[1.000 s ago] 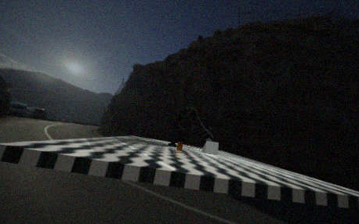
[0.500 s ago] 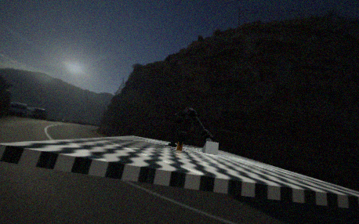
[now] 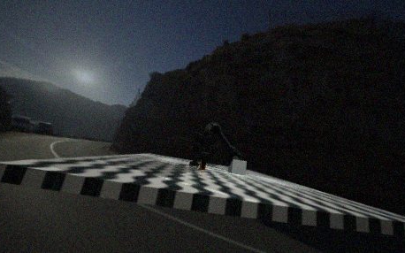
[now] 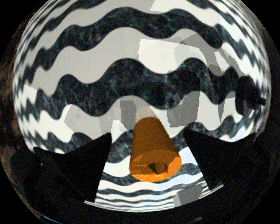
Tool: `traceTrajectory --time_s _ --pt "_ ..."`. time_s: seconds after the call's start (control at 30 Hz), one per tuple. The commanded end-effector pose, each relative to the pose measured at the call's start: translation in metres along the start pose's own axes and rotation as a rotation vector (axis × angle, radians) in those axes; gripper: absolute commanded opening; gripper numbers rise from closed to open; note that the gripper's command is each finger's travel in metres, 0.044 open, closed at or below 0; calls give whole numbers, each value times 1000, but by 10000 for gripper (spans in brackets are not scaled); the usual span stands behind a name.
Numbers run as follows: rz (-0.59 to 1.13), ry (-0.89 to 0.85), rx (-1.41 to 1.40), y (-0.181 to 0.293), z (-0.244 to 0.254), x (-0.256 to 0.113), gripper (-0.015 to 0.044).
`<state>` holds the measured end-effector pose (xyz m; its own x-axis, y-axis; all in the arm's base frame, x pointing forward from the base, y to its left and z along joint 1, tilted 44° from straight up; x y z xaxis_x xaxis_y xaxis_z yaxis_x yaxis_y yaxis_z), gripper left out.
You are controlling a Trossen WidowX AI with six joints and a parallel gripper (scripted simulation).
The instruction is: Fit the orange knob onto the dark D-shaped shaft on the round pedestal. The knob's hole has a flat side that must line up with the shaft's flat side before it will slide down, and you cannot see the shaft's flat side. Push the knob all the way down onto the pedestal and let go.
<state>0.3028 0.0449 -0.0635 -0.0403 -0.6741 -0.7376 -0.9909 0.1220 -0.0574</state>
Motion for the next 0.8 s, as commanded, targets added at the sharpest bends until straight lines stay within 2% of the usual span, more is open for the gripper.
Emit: traceTrajectory --time_s 0.0,0.3,0.5,0.67,0.77 --pt "4 10 -12 2 -1 6 414" --pt "4 10 -12 2 -1 6 177" --pt "4 10 -12 2 -1 6 138" --pt "4 7 -13 0 1 -9 6" --pt "4 4 -13 -3 4 -26 0"
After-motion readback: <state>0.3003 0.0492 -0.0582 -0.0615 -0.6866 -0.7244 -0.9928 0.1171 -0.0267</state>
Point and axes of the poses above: the point midway between the two fingers, 35 mm back from their tips, its own x axis out along the fingers, its own z axis across the jaws, y = z × x, the point moved 2 cm from there along -x, back along the fingers, and after that the axes turned 4 degrees about -x, right-handed, at the moved point
